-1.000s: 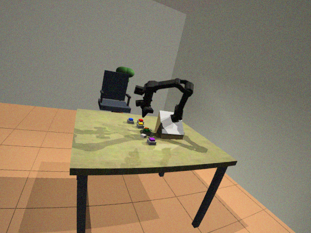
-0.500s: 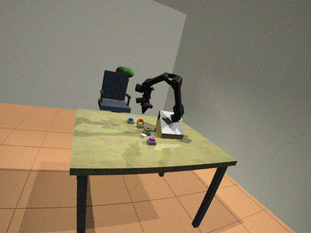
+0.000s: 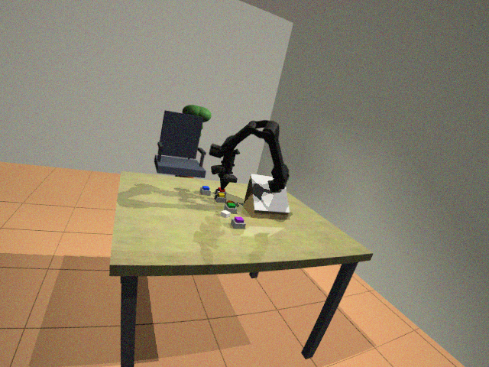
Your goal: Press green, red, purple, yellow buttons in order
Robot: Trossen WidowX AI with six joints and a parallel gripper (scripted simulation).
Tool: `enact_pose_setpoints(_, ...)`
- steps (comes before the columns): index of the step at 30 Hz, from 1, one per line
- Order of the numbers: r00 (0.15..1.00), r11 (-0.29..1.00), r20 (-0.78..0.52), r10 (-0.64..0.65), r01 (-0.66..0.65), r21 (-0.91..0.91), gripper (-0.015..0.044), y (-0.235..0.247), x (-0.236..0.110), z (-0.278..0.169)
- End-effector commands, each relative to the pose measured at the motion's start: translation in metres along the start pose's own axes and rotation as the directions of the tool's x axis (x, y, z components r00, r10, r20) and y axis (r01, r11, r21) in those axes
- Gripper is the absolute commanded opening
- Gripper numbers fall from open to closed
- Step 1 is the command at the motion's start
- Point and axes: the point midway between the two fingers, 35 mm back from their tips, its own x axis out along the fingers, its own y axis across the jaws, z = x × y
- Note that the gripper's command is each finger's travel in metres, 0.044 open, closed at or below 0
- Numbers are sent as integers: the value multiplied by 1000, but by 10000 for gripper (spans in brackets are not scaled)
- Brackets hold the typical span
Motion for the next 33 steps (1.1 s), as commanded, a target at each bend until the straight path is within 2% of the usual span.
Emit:
enact_pose_setpoints(1,1000,1000,-3,7,-6,7,20,1,9,-1)
enact_pose_setpoints(15,1000,1000,-3,8,-8,7,20,2,30,-2)
enact_pose_setpoints(33,1000,1000,-3,8,-8,7,20,2,31,-2)
